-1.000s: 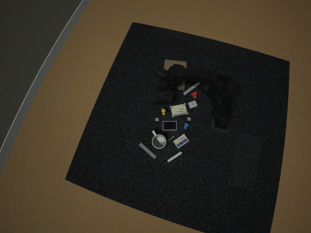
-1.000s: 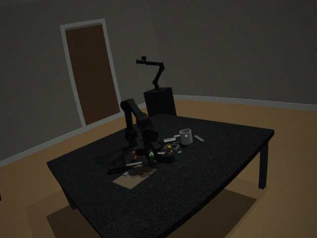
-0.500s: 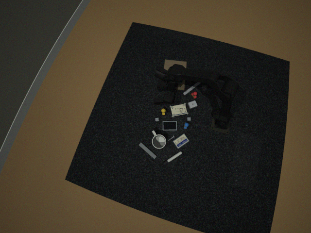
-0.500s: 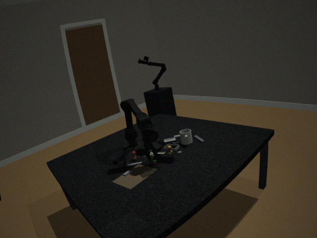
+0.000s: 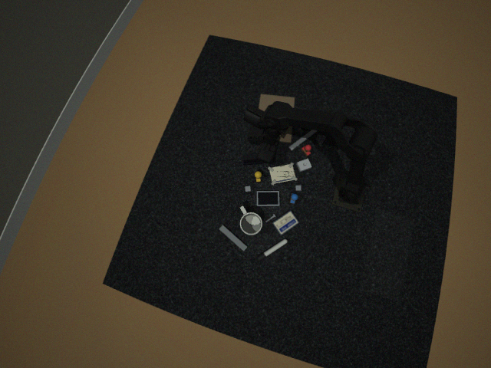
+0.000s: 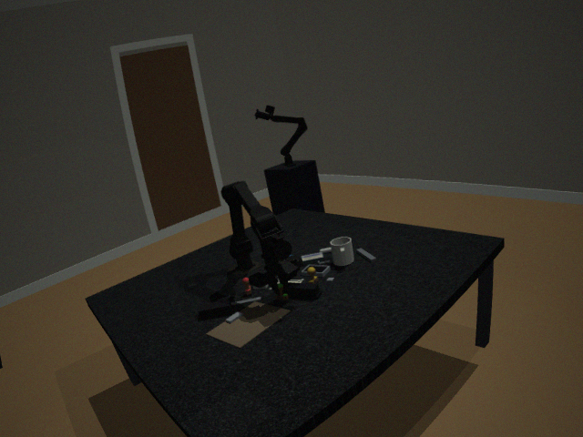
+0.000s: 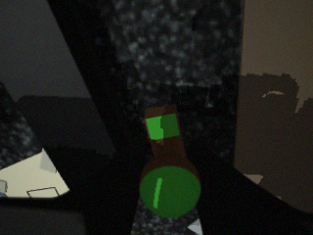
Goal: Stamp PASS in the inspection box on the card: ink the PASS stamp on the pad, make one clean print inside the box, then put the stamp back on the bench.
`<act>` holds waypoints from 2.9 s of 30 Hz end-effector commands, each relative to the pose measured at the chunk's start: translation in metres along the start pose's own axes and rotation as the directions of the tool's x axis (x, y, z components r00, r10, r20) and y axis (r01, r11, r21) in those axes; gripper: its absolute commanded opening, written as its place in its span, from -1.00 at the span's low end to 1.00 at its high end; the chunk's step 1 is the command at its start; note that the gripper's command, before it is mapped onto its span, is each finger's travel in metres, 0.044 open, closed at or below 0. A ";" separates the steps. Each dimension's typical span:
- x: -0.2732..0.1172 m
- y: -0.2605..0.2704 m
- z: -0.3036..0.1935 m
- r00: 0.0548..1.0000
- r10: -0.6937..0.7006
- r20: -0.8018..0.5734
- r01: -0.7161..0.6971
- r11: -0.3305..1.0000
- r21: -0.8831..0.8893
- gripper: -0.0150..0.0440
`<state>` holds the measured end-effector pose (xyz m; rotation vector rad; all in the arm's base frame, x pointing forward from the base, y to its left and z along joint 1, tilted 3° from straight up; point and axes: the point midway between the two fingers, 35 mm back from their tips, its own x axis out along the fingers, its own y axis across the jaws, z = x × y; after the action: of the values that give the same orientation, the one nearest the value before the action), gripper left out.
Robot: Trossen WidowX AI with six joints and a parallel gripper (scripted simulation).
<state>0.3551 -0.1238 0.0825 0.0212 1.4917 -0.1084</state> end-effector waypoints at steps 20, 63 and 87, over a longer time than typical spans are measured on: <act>-0.008 -0.002 0.001 1.000 -0.002 -0.004 0.002 1.000 0.002 -0.49; -0.029 -0.002 0.003 1.000 0.002 -0.004 -0.002 1.000 0.001 -0.49; -0.041 -0.001 0.003 1.000 0.004 -0.003 -0.004 1.000 0.001 -0.49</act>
<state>0.3546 -0.1235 0.1217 0.0224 1.4962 -0.1069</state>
